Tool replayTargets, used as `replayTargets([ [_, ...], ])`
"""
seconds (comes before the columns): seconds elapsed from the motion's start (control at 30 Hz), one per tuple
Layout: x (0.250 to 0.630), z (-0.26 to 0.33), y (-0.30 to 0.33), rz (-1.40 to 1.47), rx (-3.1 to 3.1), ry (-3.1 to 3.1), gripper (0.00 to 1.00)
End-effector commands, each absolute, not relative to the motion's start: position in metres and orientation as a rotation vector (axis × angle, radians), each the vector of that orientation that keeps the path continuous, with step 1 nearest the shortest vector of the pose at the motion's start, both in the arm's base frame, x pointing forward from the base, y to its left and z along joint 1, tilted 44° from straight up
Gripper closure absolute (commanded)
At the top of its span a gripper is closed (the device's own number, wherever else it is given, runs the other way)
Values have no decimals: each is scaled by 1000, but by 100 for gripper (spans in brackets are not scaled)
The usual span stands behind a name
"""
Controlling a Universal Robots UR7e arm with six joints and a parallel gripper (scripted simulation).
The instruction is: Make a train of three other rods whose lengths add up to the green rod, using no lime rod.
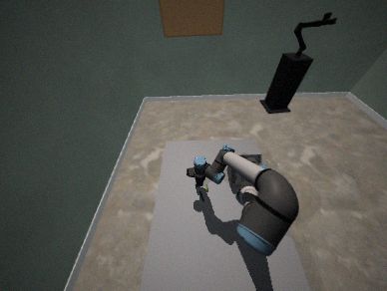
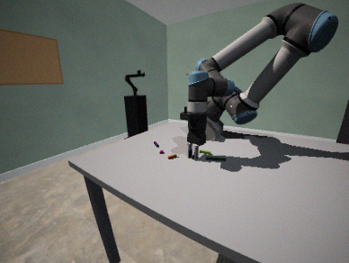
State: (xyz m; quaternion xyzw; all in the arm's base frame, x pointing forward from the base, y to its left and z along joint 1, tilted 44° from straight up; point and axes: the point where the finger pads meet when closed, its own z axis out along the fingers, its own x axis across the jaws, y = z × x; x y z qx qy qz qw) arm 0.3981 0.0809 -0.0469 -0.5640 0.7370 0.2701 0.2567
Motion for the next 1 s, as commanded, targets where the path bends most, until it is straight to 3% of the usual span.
replayTargets([
  [0.0, 398, -47, 81, 731, -1530, 2000, 46],
  [0.97, 393, 9, 27, 731, -1530, 2000, 46],
])
